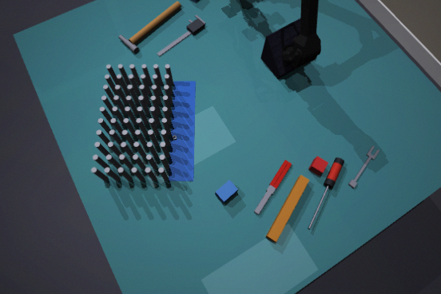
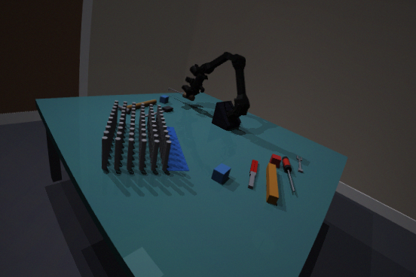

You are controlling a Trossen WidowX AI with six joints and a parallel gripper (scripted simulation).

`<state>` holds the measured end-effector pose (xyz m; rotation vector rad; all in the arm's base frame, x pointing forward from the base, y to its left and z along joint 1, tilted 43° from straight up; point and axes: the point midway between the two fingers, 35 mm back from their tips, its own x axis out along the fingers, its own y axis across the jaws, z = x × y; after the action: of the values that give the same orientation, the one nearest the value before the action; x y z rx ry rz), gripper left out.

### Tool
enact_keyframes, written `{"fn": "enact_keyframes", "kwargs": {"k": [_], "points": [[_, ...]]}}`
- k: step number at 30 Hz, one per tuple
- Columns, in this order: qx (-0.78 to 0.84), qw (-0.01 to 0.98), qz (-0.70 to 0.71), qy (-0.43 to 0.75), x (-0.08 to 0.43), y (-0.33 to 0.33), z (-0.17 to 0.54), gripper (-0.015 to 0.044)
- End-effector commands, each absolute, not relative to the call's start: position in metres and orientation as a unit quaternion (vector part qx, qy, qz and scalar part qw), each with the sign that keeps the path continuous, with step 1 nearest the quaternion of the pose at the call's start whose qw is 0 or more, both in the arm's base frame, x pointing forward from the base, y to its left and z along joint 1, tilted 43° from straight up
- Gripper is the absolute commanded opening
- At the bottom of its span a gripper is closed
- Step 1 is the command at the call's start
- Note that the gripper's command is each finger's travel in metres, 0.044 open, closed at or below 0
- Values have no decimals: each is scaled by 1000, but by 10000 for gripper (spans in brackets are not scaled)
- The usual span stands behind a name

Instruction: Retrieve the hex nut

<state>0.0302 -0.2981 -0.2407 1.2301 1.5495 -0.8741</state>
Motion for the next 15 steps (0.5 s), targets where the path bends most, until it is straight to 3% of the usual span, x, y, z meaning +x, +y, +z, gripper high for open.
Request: {"fn": "enact_keyframes", "kwargs": {"k": [1,15], "points": [[498,473,-358,632,29,-297,-243,0],[499,473,-358,633,27,-287,-251,0]]}}
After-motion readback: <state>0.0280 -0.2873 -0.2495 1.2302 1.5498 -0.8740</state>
